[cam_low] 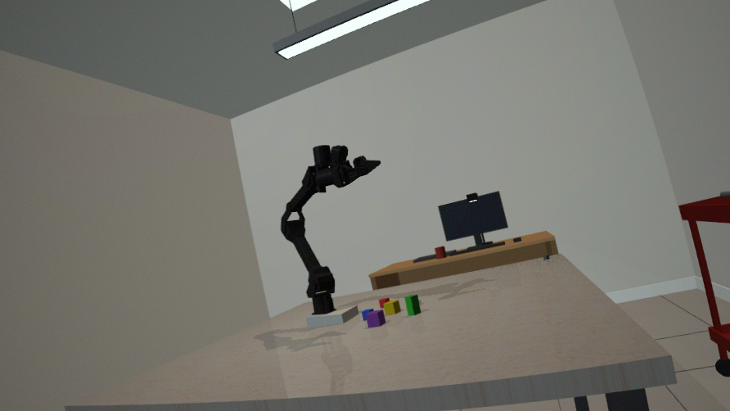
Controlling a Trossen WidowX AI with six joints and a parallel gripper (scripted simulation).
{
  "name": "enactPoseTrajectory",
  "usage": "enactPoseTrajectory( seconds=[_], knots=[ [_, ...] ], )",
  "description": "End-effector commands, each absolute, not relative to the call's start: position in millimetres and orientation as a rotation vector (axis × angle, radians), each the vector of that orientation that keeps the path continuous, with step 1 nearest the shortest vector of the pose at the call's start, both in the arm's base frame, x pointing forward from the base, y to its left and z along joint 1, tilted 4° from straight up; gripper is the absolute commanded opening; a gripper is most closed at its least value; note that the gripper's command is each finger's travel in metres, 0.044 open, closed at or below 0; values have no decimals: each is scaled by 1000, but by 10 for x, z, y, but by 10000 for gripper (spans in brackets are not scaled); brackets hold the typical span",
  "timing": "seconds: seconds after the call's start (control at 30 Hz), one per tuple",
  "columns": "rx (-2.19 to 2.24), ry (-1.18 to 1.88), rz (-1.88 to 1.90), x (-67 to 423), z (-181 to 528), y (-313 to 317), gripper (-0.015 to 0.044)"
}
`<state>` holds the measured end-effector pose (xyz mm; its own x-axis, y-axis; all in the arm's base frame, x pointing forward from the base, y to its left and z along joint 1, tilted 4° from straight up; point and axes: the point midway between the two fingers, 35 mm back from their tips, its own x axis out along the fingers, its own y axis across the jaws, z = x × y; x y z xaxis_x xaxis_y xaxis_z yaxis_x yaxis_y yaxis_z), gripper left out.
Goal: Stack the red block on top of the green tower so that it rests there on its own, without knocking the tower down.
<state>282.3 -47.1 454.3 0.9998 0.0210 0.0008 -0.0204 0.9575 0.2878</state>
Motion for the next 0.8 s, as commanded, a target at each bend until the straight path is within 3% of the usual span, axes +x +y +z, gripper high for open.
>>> enactPoseTrajectory(
  seconds=[0.0, 0.37, 0.77],
  knots=[
    [384, 140, 65, 2997, 4171, -266, 440],
    [514, 518, 151, 3151, 3234, 425, 440],
    [492, 939, 173, 2825, 2266, 1158, 440]
  ],
)
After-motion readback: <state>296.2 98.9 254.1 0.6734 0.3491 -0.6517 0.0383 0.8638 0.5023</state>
